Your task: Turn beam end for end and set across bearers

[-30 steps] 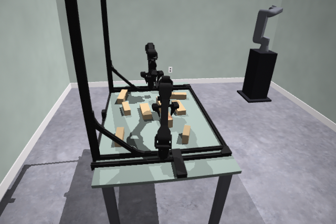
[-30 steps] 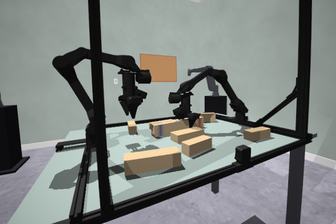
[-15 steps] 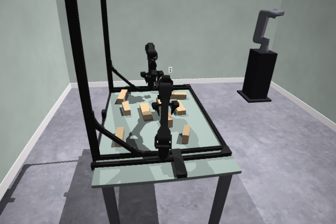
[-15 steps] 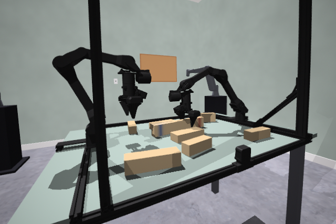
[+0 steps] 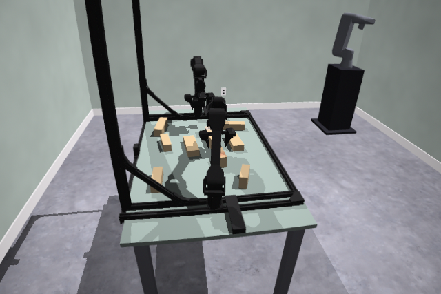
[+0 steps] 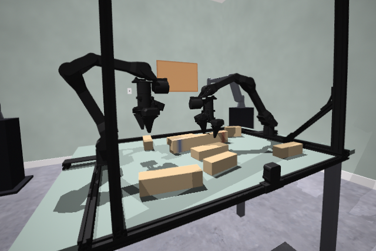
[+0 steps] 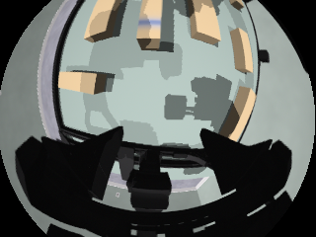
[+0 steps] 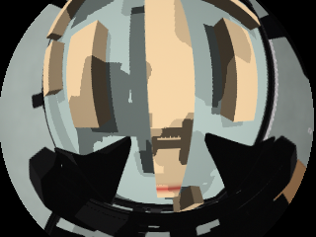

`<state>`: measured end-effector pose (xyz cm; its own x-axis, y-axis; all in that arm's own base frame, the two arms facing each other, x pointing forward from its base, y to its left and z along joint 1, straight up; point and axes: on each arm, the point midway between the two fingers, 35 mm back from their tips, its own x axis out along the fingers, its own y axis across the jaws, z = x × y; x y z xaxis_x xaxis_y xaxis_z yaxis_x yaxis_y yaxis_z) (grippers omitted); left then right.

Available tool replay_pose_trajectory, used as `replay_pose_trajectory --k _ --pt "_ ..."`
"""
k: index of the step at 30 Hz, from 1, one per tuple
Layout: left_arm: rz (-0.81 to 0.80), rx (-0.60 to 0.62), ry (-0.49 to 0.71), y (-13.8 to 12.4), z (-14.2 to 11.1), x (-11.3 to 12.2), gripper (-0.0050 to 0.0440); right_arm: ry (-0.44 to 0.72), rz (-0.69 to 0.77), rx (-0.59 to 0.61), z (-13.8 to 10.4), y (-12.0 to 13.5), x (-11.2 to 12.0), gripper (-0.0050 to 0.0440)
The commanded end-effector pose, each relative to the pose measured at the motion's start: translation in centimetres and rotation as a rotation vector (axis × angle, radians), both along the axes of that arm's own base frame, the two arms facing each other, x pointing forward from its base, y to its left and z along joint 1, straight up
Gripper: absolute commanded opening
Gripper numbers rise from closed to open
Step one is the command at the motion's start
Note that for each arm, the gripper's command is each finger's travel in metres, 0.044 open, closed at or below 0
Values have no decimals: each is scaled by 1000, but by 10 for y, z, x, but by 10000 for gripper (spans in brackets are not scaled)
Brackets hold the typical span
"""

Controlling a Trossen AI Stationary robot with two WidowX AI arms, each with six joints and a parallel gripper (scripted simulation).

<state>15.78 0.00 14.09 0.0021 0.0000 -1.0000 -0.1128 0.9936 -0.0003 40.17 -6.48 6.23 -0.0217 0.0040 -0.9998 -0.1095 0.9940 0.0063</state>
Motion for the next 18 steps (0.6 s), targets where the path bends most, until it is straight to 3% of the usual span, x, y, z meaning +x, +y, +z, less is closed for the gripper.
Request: replay_pose_trajectory --k 1,18 --pt "2 0 2 0 0 0 440 -22 6 -4 15 -1 3 440" --pt "2 0 2 0 0 0 440 -22 6 -4 36 -1 -4 440"
